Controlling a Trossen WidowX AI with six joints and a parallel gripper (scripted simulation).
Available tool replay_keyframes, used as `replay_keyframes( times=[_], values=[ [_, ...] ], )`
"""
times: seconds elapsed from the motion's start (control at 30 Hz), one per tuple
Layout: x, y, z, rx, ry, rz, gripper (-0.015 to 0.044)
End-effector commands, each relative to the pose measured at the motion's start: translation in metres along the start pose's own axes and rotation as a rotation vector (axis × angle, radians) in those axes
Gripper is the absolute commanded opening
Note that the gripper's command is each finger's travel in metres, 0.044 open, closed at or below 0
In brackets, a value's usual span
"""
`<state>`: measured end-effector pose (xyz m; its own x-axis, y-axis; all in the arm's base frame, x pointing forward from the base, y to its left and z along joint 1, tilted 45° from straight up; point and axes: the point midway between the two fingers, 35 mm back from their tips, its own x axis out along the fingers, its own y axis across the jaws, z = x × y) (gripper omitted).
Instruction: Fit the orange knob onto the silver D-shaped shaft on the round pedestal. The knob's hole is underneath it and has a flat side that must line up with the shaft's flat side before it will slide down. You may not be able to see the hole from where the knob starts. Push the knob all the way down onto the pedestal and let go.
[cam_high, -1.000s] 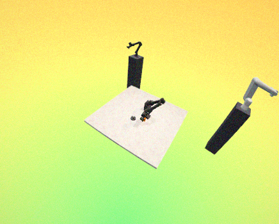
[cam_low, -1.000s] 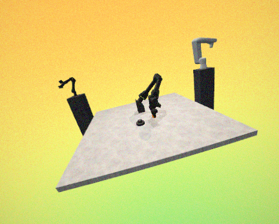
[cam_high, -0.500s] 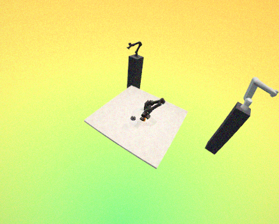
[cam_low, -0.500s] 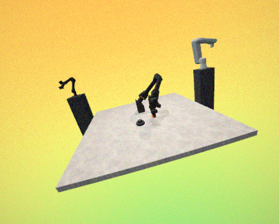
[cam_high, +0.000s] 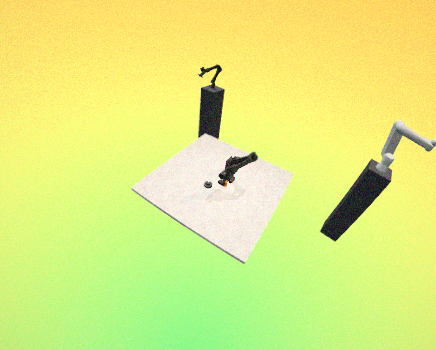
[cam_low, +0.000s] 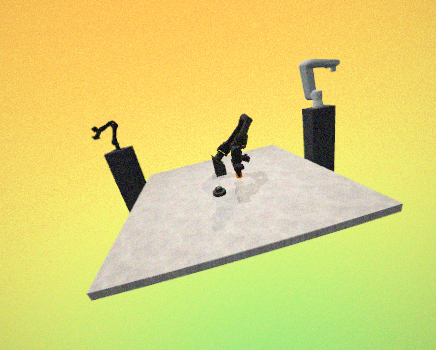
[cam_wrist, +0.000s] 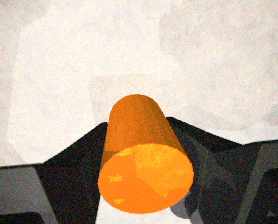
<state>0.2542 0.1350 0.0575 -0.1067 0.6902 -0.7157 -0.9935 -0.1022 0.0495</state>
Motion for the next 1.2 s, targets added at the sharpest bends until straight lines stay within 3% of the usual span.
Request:
replay_keyframes(
  times=[0.0,0.37,0.6,1.17],
  values=[
    [-0.026,-0.001,0.000,-0.009,0.006,-0.006,0.0000],
    [-0.088,0.008,0.003,-0.011,-0.008,-0.002,0.0000],
    [-0.089,0.008,0.002,-0.007,-0.009,-0.029,0.0000],
    [-0.116,0.015,0.000,0.004,-0.009,-0.331,0.0000]
  ],
)
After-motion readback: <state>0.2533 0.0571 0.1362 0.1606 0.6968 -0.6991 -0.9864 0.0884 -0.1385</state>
